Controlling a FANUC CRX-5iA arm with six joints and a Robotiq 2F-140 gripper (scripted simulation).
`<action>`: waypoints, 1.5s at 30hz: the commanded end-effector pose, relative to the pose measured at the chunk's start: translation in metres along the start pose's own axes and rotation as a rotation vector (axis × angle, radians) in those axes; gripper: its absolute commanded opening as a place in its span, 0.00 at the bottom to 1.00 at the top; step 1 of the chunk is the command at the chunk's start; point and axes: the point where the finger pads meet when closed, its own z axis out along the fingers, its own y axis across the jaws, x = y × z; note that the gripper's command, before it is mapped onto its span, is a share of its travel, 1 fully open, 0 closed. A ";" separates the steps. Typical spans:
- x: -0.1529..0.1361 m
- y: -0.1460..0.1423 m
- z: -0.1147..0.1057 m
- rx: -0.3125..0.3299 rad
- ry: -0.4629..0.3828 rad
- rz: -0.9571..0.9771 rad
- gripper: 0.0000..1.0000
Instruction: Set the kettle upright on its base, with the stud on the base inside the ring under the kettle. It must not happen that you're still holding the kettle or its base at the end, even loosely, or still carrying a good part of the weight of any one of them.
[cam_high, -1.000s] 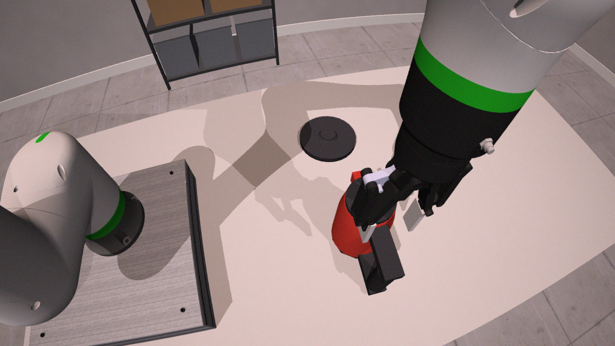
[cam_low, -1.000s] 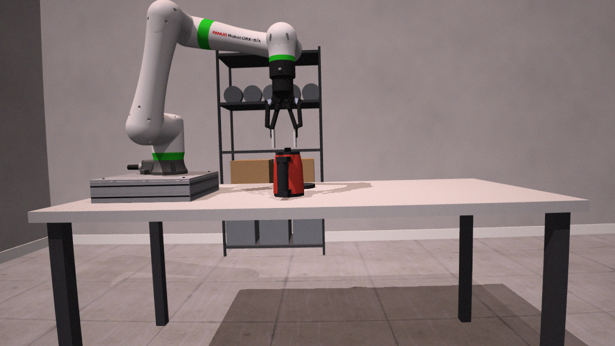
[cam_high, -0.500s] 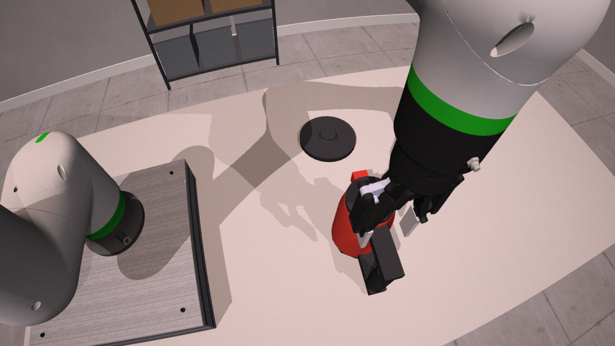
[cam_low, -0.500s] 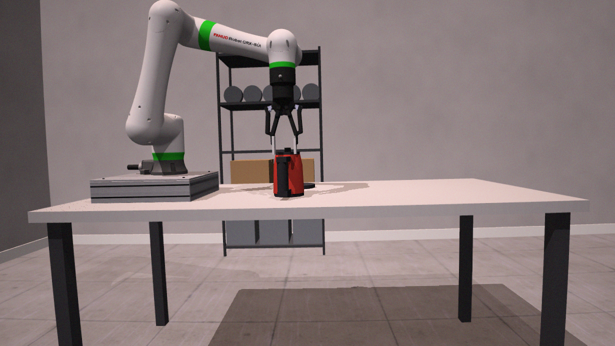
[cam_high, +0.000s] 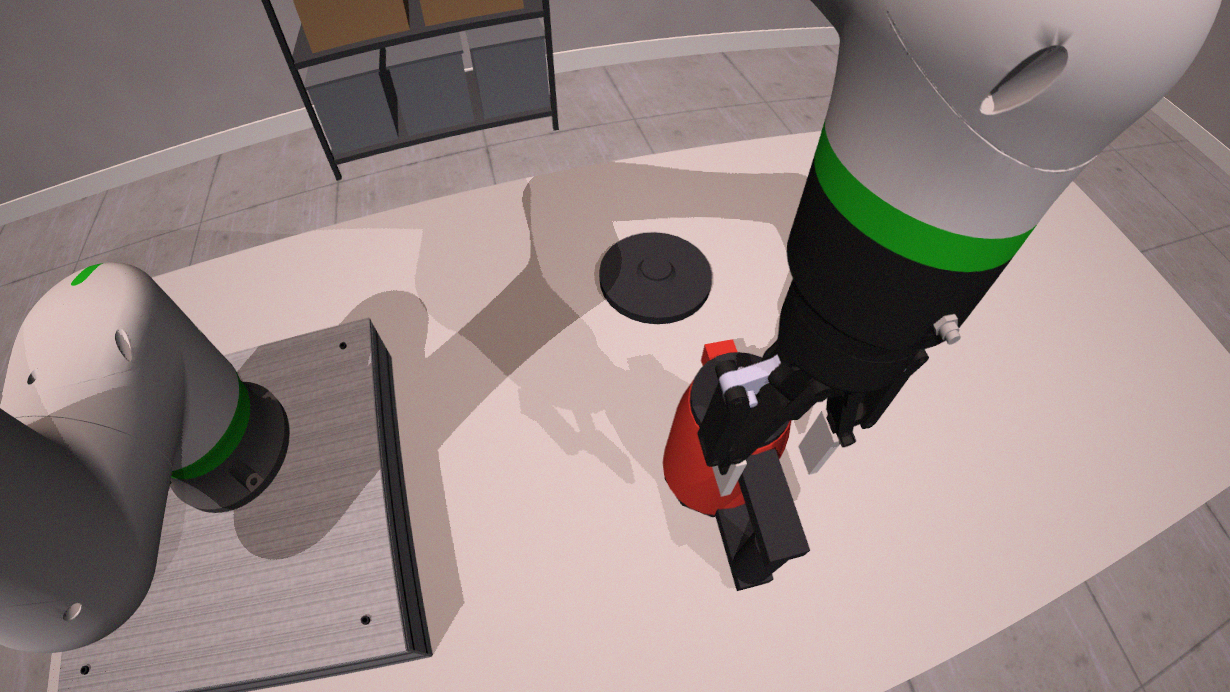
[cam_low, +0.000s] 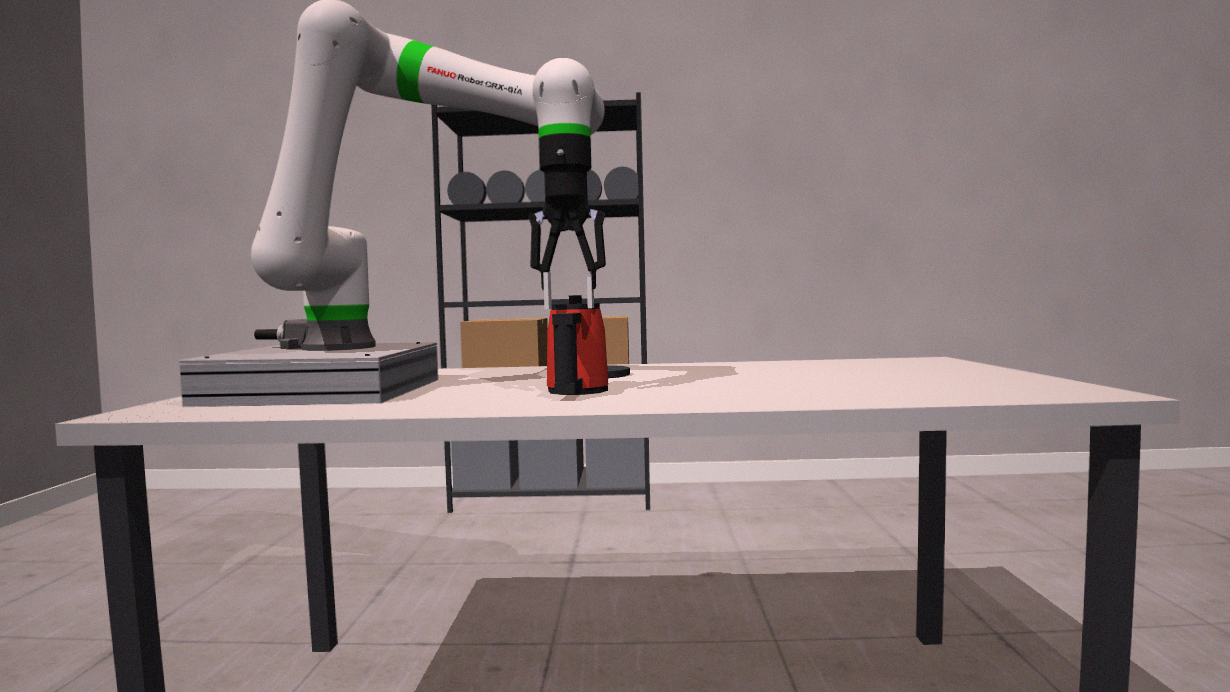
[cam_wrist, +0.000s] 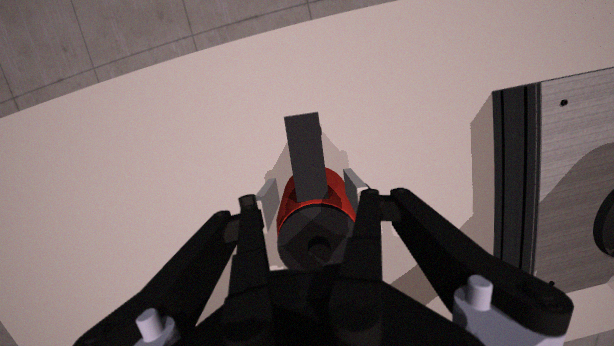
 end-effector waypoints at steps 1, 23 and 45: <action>0.000 0.000 0.000 0.000 0.000 0.000 0.47; 0.000 0.000 0.002 0.000 0.000 0.000 0.47; 0.000 0.000 0.039 0.000 0.000 0.000 0.47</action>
